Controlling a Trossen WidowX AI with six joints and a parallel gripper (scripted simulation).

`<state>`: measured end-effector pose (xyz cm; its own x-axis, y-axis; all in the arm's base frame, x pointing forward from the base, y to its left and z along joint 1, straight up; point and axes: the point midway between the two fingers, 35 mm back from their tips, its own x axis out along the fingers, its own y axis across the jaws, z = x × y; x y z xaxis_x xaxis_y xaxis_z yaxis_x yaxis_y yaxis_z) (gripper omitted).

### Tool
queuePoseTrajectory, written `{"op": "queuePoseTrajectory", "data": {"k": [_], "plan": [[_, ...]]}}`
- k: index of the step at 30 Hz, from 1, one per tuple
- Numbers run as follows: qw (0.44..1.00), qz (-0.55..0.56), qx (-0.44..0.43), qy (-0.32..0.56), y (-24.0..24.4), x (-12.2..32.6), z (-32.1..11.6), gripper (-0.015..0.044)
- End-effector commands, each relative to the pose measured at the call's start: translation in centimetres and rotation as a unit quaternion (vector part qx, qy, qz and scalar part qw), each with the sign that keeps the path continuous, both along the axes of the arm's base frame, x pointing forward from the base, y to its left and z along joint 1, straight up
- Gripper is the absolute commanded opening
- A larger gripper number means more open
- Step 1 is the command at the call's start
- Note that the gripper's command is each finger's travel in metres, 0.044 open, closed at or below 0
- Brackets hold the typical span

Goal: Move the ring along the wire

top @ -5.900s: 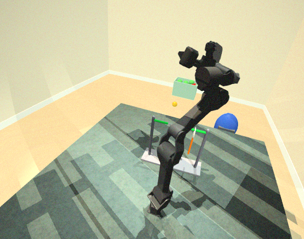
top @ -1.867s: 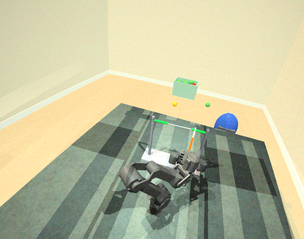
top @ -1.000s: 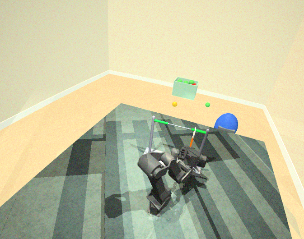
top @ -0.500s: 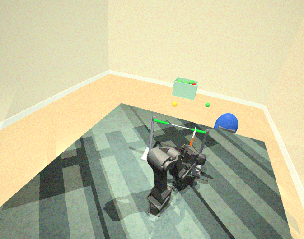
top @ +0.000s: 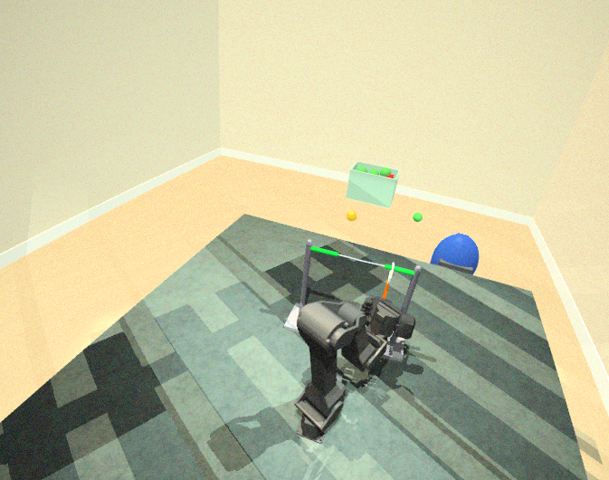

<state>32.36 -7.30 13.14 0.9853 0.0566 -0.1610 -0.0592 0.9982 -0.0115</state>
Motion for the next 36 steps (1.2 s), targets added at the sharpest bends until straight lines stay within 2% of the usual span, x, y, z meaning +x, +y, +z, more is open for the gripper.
{"op": "queuePoseTrajectory", "data": {"k": [1,25,30,32,36], "plan": [[1.0,-0.002,0.002,-0.001,-0.09,0.09,0.04,0.016],[1.0,-0.002,0.002,-0.001,-0.09,0.09,0.04,0.016],[1.0,-0.001,0.0,0.0,-0.03,0.02,0.0,0.0029],[1.0,-0.001,0.0,0.0,-0.03,0.02,0.0,0.0015],[1.0,-0.001,0.0,0.0,-0.03,0.02,0.0,-0.009]]}}
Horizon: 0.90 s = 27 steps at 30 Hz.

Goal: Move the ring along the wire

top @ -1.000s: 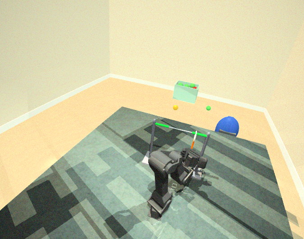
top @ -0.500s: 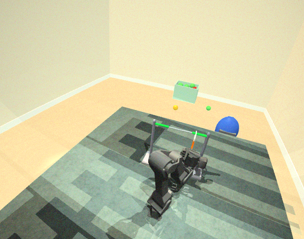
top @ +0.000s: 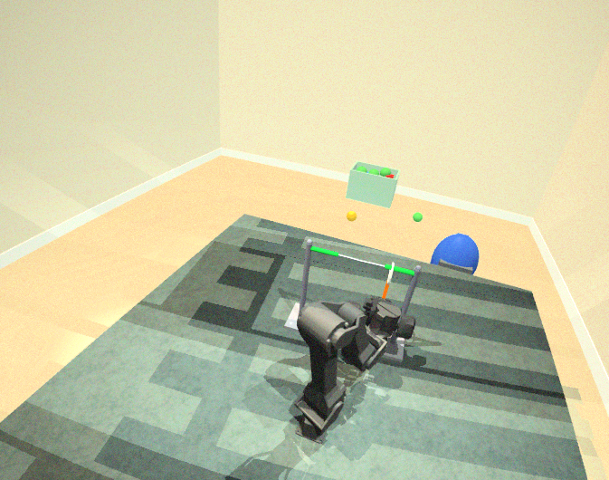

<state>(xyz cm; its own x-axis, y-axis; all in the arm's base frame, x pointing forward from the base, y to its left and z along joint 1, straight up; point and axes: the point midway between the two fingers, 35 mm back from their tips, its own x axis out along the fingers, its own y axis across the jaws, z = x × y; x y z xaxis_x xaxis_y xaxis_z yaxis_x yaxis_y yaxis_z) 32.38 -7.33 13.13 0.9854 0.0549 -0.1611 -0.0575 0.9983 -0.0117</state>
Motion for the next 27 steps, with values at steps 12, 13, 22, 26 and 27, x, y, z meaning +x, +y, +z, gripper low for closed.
{"op": "queuePoseTrajectory", "data": {"k": [12,13,22,26,27], "plan": [[1.0,0.0,0.0,0.0,-0.1,0.0,0.7,-0.015],[1.0,0.0,-0.001,0.0,-0.2,0.0,0.9,-0.015],[1.0,0.0,-0.001,0.0,-0.3,0.0,1.8,-0.015],[1.0,0.0,-0.001,0.0,-0.3,0.0,1.8,-0.015],[1.0,0.0,-0.001,0.0,-0.3,0.0,1.8,-0.015]]}}
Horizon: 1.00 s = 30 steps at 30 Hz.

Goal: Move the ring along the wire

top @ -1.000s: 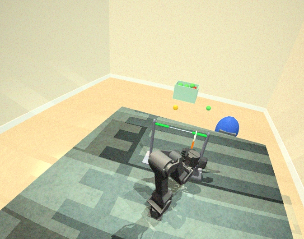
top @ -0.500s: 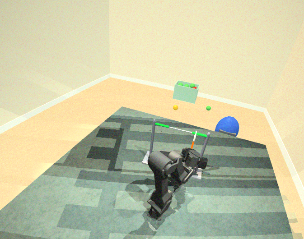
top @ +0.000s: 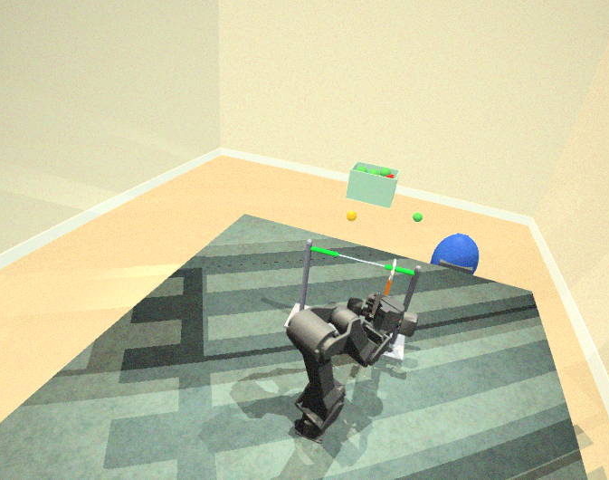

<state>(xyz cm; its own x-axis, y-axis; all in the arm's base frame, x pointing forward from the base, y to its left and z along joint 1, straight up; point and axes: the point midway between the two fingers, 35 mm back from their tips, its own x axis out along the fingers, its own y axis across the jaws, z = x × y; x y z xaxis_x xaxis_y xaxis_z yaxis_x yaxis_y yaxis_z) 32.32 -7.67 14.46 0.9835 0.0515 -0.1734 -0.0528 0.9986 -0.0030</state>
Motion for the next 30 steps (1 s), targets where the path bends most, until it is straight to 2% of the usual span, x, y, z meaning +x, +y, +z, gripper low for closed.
{"op": "queuePoseTrajectory", "data": {"k": [1,30], "plan": [[1.0,0.002,-0.005,-0.007,0.02,0.07,0.51,-0.015],[1.0,0.002,-0.003,-0.005,0.66,0.05,0.52,-0.015]]}}
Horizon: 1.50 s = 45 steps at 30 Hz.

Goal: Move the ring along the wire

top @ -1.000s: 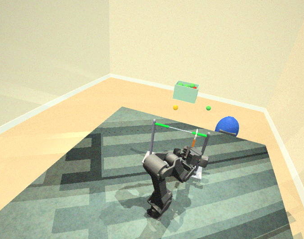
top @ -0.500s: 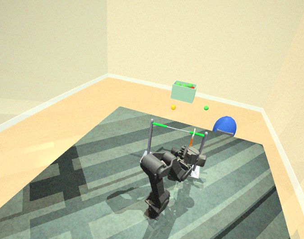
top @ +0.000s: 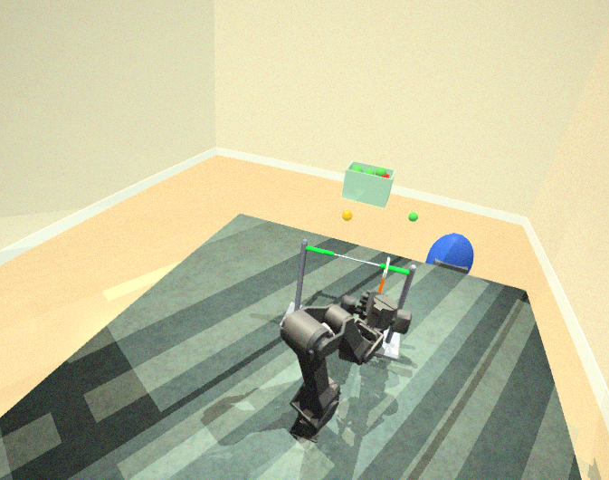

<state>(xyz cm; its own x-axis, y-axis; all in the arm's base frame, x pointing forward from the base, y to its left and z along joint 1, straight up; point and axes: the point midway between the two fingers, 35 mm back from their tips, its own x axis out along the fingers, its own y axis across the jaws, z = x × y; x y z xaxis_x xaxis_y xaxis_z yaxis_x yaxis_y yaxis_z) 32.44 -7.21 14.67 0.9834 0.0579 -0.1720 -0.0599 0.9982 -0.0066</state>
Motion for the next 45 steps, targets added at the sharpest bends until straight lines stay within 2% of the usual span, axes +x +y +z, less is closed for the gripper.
{"op": "queuePoseTrajectory", "data": {"k": [1,45], "plan": [[1.0,-0.001,-0.002,-0.004,0.3,-0.1,0.3,-0.015],[1.0,-0.006,-0.01,0.002,4.4,-0.2,0.3,-0.015]]}}
